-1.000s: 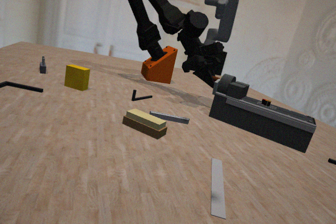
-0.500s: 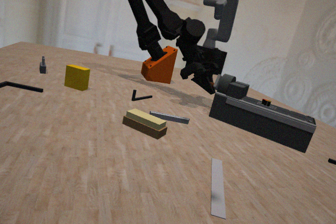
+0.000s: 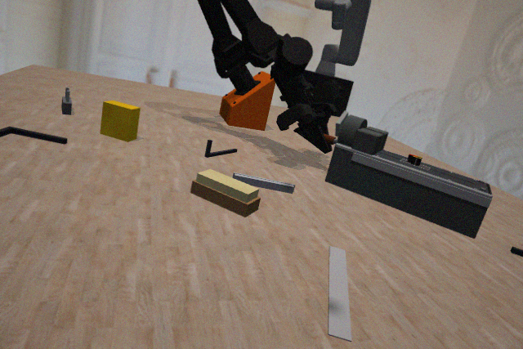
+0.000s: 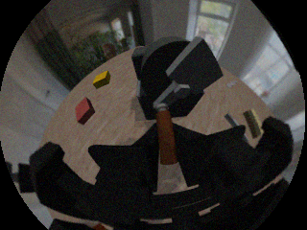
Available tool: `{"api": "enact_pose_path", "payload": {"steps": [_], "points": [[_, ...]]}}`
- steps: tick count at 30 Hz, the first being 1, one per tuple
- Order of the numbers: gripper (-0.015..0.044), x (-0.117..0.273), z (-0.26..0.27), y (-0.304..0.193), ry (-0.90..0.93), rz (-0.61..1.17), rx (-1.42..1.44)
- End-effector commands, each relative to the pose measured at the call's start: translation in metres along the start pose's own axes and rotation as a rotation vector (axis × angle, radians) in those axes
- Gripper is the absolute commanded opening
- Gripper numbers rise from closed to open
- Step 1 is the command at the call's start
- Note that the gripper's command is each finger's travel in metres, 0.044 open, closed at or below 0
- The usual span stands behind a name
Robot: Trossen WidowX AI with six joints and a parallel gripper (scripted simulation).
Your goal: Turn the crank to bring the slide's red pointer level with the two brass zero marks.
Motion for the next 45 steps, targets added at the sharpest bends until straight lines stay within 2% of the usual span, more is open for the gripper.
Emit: {"api": "enact_pose_path", "payload": {"steps": [1,45], "points": [[0.0,-0.004,-0.007,-0.004,-0.008,0.013,-0.008],[0.0,-0.005,-0.021,-0.007,-0.009,0.013,-0.008]]}}
Point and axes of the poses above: the point midway between the two fingers, 35 mm back from their tips, its own x axis back along the fingers, its own z axis across the jaws, y = z × x, the point moved 4 cm from there along x, back along the fingers, and after that the axes turned 8 degrees about x, right-handed, at the moved point
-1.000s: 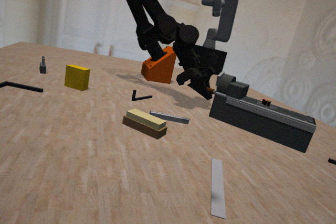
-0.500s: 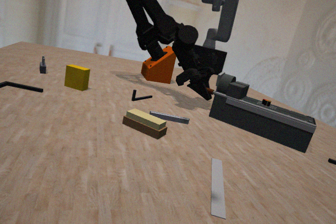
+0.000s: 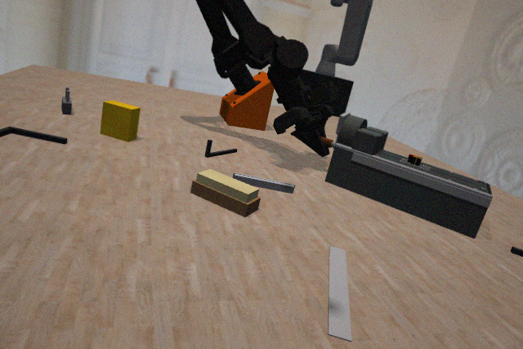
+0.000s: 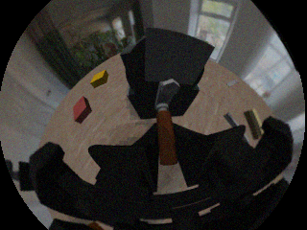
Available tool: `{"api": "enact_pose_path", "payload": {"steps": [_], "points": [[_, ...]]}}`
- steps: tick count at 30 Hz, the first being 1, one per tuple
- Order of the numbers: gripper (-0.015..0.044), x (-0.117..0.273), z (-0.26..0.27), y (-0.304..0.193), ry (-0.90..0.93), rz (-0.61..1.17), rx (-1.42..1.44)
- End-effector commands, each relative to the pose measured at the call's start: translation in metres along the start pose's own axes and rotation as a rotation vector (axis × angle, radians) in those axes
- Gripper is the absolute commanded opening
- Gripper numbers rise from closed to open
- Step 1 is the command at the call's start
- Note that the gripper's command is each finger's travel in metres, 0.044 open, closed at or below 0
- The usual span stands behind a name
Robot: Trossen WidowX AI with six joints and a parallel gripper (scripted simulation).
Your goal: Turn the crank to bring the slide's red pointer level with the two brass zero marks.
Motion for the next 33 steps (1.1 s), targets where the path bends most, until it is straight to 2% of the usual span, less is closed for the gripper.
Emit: {"api": "enact_pose_path", "payload": {"steps": [1,33], "points": [[0.0,-0.0009,-0.0082,-0.002,-0.02,0.009,-0.012],[0.0,-0.0003,-0.0111,-0.0019,-0.02,0.009,-0.012]]}}
Point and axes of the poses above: the point midway between the two fingers, 35 mm back from their tips, its own x axis back along the fingers, its own z axis across the jaws, y = z × x, the point moved 4 cm from there along x, back along the fingers, and after that the axes turned 8 degrees about x, right-handed, at the moved point
